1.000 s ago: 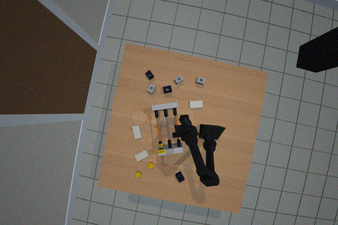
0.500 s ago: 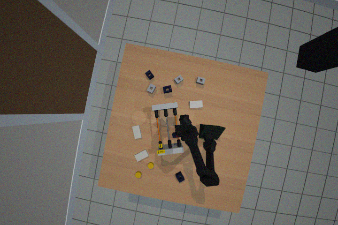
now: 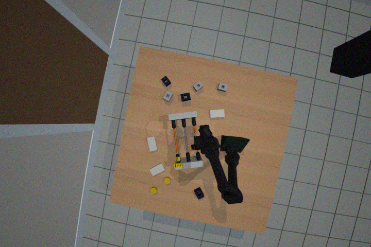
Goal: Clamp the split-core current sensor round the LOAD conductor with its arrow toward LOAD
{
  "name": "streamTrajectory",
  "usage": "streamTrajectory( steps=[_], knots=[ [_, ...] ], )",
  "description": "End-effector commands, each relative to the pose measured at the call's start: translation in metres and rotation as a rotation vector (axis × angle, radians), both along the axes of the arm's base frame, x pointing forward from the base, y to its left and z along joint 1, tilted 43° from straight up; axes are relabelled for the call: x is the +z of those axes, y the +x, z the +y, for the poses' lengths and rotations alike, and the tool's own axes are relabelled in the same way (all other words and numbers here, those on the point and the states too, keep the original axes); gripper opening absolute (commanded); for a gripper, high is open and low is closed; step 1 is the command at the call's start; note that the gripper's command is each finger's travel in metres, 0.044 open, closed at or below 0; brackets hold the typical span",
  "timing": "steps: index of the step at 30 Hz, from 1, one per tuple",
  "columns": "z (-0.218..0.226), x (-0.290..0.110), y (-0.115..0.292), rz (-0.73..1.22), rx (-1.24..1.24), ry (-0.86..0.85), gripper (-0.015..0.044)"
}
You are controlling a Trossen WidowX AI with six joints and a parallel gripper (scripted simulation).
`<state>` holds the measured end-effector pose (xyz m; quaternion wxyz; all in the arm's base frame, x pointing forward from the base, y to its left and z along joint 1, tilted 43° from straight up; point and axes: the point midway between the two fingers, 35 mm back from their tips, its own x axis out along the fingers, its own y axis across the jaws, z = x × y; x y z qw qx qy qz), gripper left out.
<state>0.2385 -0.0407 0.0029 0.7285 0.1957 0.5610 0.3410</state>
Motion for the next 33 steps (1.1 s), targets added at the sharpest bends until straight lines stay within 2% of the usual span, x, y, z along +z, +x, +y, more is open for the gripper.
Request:
streamTrajectory(
  steps=[1,16,29,33],
  knots=[
    [-0.005,-0.002,-0.003,-0.002,-0.004,0.0,0.0],
    [-0.047,-0.033,-0.053,0.0,-0.003,-0.002,0.0],
    [-0.044,-0.038,-0.056,-0.001,-0.002,-0.001,0.0],
    [-0.046,-0.035,-0.055,-0.001,-0.007,0.002,0.0105]
  ],
)
